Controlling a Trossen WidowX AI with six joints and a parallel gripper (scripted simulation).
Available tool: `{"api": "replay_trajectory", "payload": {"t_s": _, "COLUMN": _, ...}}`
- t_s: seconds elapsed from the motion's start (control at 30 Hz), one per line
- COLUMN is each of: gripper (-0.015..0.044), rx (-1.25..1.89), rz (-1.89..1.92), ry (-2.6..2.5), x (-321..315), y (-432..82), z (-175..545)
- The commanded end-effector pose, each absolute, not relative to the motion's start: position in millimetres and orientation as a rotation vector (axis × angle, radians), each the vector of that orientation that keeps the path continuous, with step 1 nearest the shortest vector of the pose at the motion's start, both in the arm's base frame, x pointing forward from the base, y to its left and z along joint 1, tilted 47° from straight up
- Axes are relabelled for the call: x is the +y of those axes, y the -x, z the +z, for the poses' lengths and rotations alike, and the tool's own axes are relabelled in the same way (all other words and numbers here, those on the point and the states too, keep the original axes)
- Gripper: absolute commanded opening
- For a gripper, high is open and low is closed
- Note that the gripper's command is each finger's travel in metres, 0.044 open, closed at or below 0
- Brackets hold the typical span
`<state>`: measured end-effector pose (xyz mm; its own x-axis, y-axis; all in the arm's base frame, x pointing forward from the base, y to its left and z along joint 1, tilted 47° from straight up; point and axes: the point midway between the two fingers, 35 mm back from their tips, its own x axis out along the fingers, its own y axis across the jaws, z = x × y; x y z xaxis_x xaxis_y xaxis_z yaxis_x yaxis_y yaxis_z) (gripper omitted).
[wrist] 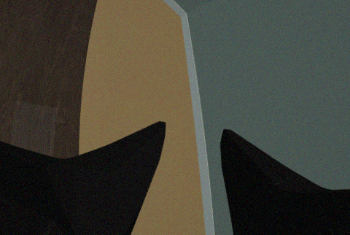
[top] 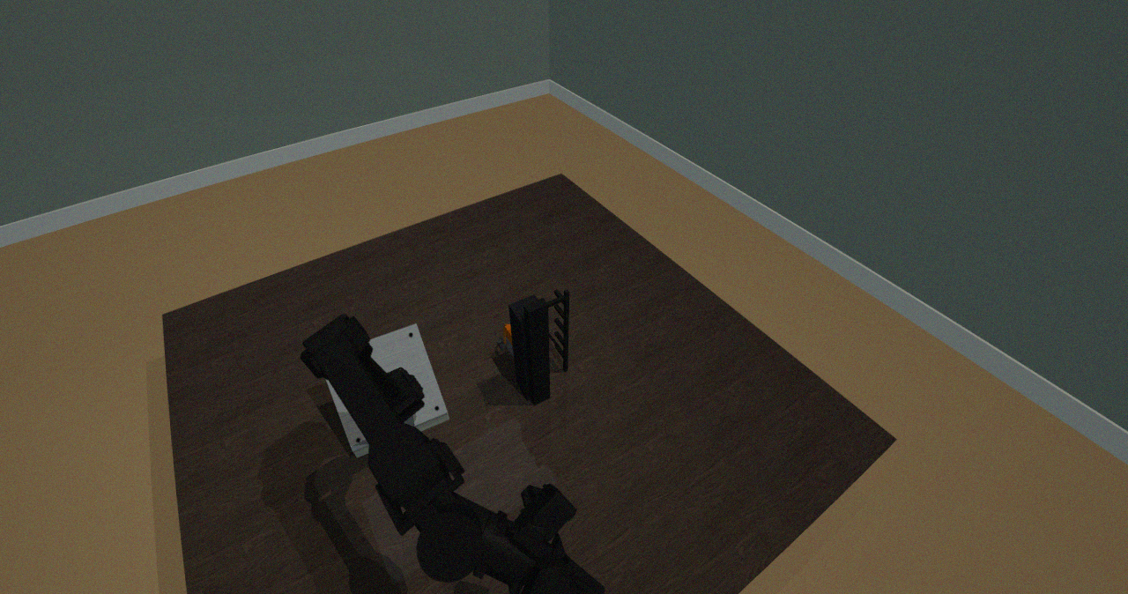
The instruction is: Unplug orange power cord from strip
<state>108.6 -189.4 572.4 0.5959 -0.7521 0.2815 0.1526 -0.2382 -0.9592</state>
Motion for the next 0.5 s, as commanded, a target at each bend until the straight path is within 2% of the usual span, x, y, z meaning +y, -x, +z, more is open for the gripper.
{"api": "replay_trajectory", "payload": {"t_s": 0.0, "gripper": 0.0160, "rx": 0.482, "rz": -0.812, "ry": 1.479, "x": -213.9, "y": -139.4, "z": 549.0}}
{"api": "replay_trajectory", "payload": {"t_s": 0.47, "gripper": 0.0160, "rx": 0.444, "rz": -0.458, "ry": 1.219, "x": -224.6, "y": -257.9, "z": 470.0}}
